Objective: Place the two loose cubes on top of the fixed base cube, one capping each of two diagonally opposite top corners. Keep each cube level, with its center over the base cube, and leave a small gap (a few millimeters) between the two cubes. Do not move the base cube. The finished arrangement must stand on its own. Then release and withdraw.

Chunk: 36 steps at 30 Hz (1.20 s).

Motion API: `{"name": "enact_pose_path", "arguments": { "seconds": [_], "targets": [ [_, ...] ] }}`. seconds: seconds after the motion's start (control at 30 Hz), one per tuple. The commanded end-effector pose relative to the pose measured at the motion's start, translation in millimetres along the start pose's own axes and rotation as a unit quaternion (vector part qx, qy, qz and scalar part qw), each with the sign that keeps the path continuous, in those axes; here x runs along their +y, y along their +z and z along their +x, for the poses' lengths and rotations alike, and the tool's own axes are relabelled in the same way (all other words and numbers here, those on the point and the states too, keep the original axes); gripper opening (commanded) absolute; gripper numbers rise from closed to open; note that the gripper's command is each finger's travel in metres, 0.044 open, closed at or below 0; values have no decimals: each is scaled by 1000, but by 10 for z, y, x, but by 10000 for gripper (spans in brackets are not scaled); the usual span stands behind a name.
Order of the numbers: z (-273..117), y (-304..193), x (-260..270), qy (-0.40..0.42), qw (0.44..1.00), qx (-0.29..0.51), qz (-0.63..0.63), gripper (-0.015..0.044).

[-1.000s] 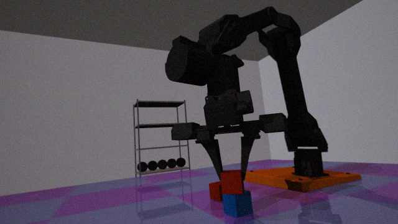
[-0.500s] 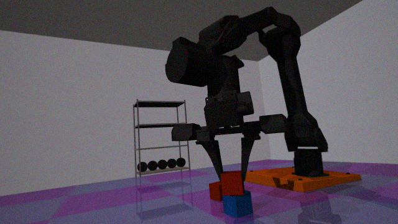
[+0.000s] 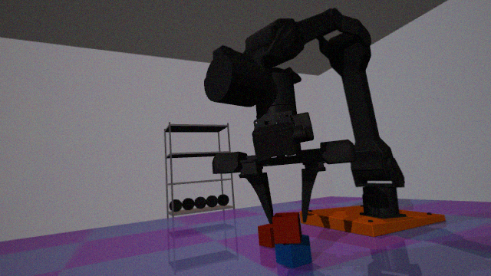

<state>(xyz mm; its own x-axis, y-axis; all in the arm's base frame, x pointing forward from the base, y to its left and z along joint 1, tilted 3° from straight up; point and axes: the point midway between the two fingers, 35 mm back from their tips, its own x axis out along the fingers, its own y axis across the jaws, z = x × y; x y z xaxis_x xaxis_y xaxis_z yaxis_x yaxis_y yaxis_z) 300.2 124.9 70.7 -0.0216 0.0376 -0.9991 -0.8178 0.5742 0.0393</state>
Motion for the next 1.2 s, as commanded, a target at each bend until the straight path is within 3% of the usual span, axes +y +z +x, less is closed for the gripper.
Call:
{"name": "enact_pose_path", "arguments": {
  "seconds": [0.0,0.67,0.7,0.77,0.97,1.17],
  "targets": [
    [-80,13,-9,-2,1000,-3,0,205],
    [-295,12,-9,-2,1000,-3,0,205],
    [-270,-8,-5,0,1000,0,8,231],
    [-289,-53,-37,0,999,0,52,265],
    [-373,-264,-169,-1,968,0,252,265],
    [-453,-482,-278,-2,898,0,441,265]
  ]
}}
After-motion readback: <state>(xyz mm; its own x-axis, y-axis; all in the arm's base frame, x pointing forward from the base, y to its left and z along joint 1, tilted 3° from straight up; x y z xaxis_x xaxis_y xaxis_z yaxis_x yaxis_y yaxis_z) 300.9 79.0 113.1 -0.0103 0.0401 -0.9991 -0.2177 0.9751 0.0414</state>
